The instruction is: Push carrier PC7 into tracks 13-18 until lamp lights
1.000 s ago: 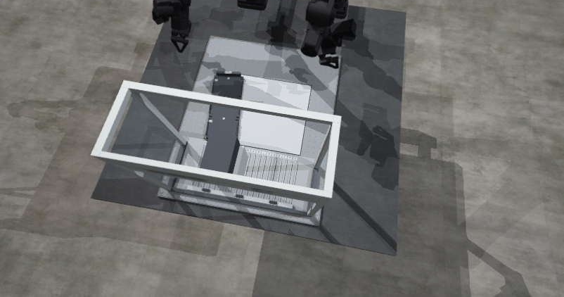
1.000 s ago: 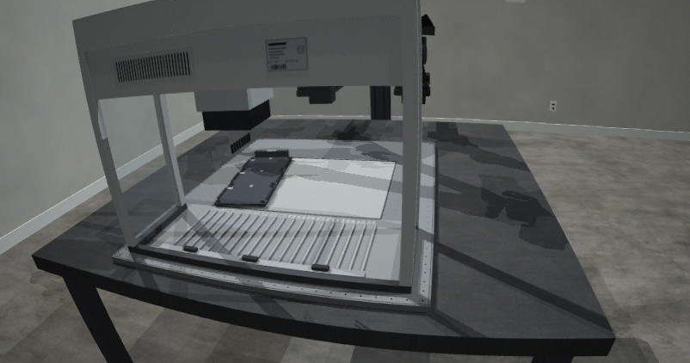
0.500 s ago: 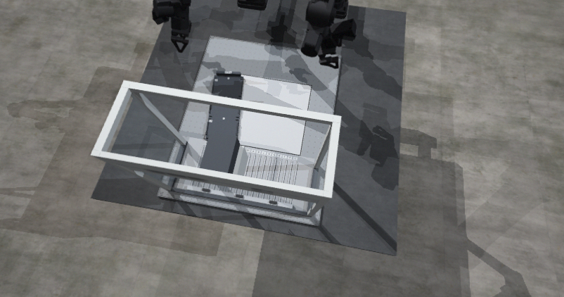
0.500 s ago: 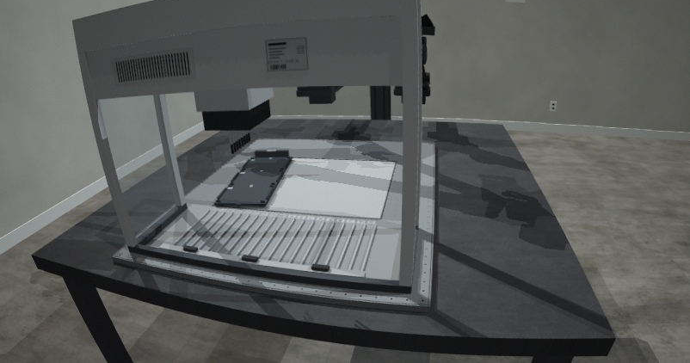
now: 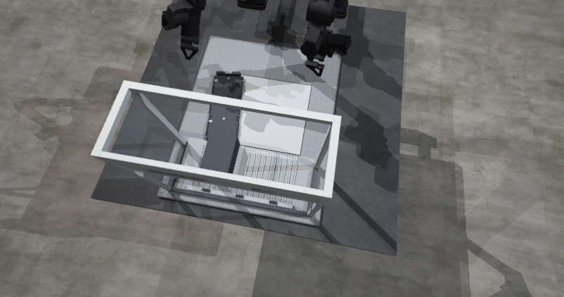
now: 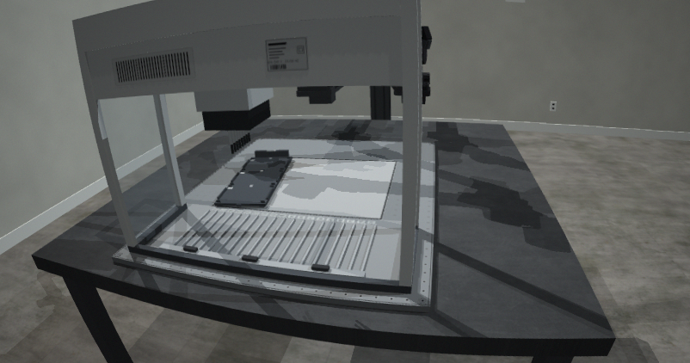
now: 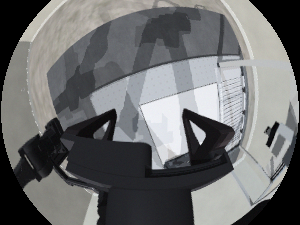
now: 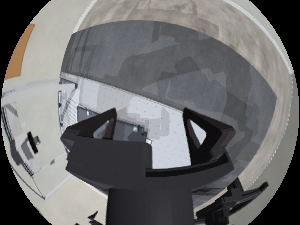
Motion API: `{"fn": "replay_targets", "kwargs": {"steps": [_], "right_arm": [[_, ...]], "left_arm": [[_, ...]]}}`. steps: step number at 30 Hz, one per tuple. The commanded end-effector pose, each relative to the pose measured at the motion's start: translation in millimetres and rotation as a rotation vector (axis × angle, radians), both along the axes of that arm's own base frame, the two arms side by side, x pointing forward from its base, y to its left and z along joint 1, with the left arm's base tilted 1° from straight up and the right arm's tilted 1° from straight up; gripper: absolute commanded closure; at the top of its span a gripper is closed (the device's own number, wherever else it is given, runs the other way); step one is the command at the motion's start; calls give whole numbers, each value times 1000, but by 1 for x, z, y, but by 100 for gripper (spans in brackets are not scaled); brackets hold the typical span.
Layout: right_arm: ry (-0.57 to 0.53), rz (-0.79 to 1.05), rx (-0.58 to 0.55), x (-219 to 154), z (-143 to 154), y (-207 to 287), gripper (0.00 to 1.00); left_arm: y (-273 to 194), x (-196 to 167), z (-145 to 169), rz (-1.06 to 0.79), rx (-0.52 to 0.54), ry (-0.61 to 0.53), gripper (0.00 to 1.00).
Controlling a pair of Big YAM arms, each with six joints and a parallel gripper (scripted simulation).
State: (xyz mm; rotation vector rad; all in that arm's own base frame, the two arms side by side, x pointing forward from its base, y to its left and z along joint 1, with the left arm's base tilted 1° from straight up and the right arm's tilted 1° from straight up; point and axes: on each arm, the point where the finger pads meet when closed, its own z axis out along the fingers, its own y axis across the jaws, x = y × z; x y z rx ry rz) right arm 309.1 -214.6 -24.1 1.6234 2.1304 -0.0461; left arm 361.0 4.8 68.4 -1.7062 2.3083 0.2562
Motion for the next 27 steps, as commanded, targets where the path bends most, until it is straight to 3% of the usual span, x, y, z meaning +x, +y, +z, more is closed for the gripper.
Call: {"fn": "replay_targets", "kwargs": {"steps": [1,13,15,27], "right_arm": [[-9,-76,-27,37,34,20,0],[62,-63,-118,87,64,82,0],[62,-63,-118,87,64,82,0],[103,-60,-217,140,106,144,0]], "left_arm": [[-21,24,5,-260,-107,-77,0],[-70,62,18,-646,-265,-268,0],[-70,62,18,-646,-265,-268,0],[-117,88,52,-1104,-304,-529,0]]}}
